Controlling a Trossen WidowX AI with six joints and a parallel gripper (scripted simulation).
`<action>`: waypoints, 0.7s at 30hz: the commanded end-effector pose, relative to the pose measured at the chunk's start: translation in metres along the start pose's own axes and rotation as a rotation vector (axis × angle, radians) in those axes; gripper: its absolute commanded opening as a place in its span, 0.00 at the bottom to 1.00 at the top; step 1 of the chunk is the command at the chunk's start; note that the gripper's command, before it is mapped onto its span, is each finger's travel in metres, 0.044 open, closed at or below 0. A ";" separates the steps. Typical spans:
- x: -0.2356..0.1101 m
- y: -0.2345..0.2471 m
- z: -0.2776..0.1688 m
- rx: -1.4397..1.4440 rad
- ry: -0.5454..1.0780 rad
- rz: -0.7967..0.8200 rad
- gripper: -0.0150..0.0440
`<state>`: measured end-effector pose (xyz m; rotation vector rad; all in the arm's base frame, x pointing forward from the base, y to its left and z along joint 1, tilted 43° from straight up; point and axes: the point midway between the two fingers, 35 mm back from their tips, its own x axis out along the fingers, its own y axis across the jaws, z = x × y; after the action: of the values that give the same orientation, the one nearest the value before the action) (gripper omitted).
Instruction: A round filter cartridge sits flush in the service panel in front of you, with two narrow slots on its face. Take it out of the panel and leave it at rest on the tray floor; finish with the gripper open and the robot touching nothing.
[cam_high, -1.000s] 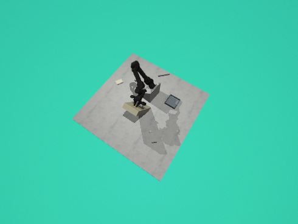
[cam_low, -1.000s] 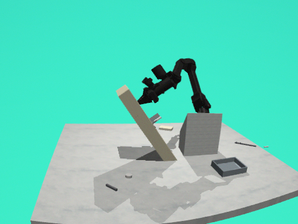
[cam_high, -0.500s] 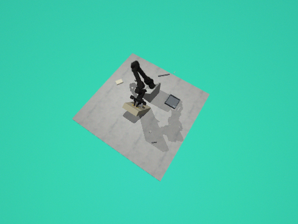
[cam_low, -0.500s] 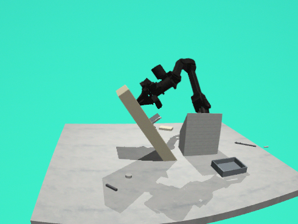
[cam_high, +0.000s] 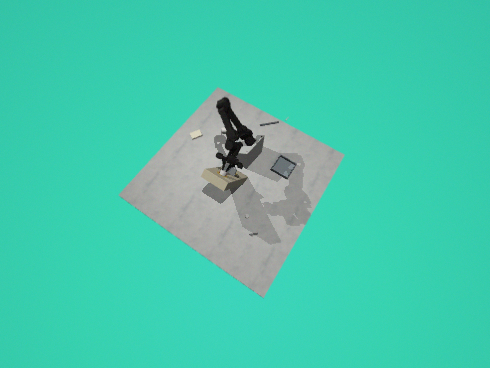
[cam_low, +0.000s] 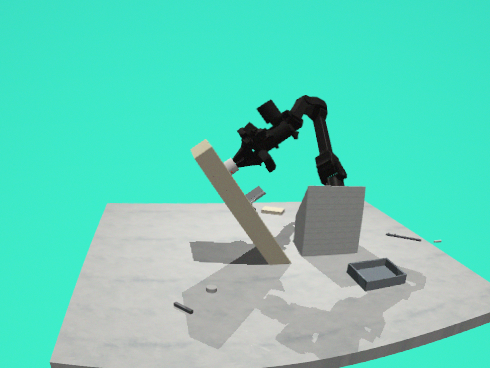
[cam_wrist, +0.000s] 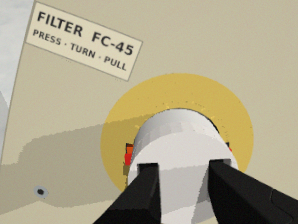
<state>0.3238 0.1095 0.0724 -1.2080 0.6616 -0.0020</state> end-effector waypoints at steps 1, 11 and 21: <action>-0.022 0.002 0.000 0.010 -0.008 0.003 0.25; -0.039 0.003 -0.006 0.020 -0.011 -0.002 0.25; -0.032 0.019 -0.035 0.019 -0.011 -0.002 0.25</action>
<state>0.2782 0.1035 0.0693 -1.1927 0.6533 -0.0041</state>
